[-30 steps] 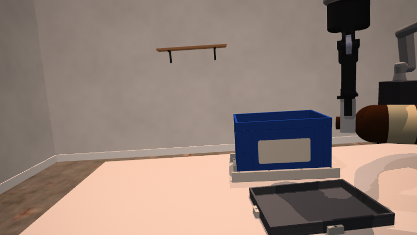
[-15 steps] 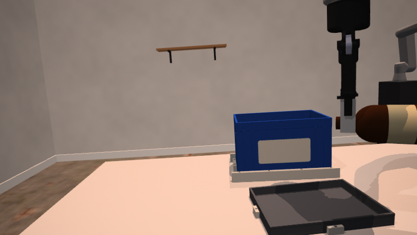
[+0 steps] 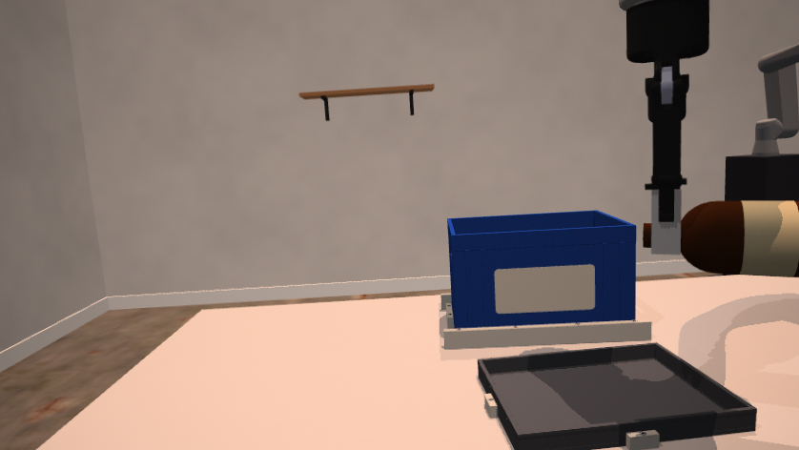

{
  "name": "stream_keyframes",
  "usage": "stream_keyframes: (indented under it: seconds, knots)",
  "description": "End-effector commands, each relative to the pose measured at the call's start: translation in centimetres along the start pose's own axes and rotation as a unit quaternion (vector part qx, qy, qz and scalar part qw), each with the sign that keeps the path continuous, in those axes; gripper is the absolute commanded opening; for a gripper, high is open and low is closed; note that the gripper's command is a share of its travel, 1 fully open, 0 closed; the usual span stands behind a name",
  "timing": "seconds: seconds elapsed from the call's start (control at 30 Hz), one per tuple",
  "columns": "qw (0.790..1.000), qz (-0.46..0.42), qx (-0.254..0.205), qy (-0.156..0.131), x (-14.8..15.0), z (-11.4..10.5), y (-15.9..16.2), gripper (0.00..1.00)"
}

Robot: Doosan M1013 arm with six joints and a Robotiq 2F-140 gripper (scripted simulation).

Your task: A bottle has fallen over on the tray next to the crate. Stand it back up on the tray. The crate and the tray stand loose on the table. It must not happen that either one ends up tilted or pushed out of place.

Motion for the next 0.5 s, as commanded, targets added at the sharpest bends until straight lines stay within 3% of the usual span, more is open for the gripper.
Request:
stream_keyframes:
  seconds: [0.0,0.47]
  knots:
    - [1.000,0.011,0.000,0.000,0.00,-0.01,0.00,0.10]
    - [0.995,0.099,0.000,0.000,0.00,-0.01,0.00,0.10]
Point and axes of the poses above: the point where the finger pads meet when closed, its own z axis out along the fingers, its own x axis across the jaws, y = z × x, the point moved 4 cm from there along -z, back along the fingers, and after that the axes turned 8 degrees about z, right-handed, at the moved point
